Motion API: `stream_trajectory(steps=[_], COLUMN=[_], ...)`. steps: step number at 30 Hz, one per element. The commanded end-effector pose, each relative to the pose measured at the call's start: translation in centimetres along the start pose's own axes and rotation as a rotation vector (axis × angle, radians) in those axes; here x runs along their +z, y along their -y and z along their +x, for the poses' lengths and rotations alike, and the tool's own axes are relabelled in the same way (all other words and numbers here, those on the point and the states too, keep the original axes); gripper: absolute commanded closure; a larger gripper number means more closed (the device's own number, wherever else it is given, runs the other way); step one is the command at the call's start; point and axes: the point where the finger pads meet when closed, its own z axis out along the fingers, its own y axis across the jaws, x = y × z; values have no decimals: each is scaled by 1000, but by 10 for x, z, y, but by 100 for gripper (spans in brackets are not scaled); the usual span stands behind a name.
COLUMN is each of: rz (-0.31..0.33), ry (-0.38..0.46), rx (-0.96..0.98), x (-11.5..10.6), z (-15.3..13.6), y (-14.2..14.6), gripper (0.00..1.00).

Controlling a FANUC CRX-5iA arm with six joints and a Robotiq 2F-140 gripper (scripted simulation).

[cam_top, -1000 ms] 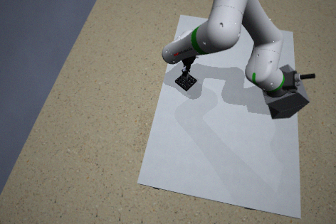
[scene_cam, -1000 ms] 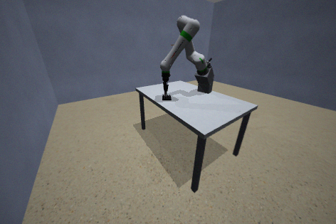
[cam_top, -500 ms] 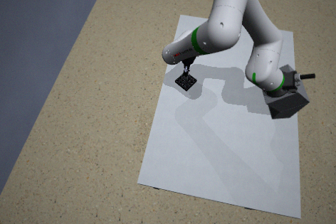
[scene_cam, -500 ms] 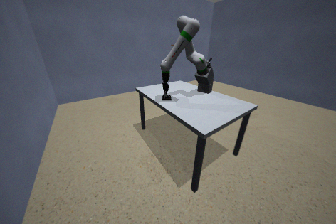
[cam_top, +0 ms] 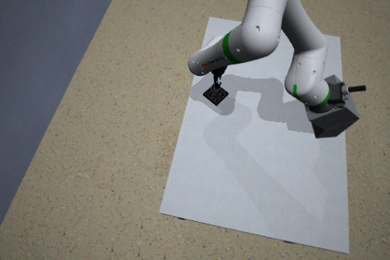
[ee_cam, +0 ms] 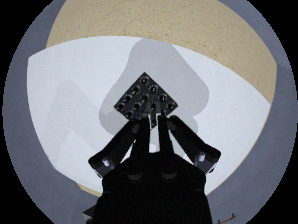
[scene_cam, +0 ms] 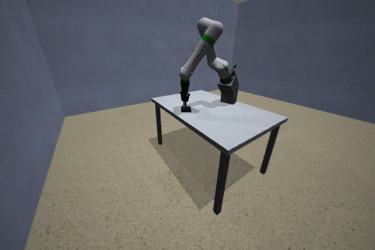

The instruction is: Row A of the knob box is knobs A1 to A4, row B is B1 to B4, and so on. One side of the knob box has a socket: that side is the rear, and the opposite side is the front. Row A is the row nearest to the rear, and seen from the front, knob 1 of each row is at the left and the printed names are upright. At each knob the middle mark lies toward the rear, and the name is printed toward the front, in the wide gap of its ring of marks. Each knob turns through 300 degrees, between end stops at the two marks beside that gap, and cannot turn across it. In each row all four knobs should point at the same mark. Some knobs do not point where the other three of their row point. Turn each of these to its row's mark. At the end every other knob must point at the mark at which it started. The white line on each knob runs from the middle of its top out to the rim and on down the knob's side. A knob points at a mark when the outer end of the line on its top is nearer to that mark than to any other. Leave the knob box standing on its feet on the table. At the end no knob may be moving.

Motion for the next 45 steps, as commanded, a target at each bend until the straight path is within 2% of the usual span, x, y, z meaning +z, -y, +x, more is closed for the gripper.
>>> stream_trajectory(steps=[1, 21, 45], rz=[8, 7, 7], ry=[-9, -11, -11], rx=[-116, -415, -444], x=[0, 0, 0], z=[0, 0, 0], y=[0, 0, 0], gripper=[95, 95, 95])
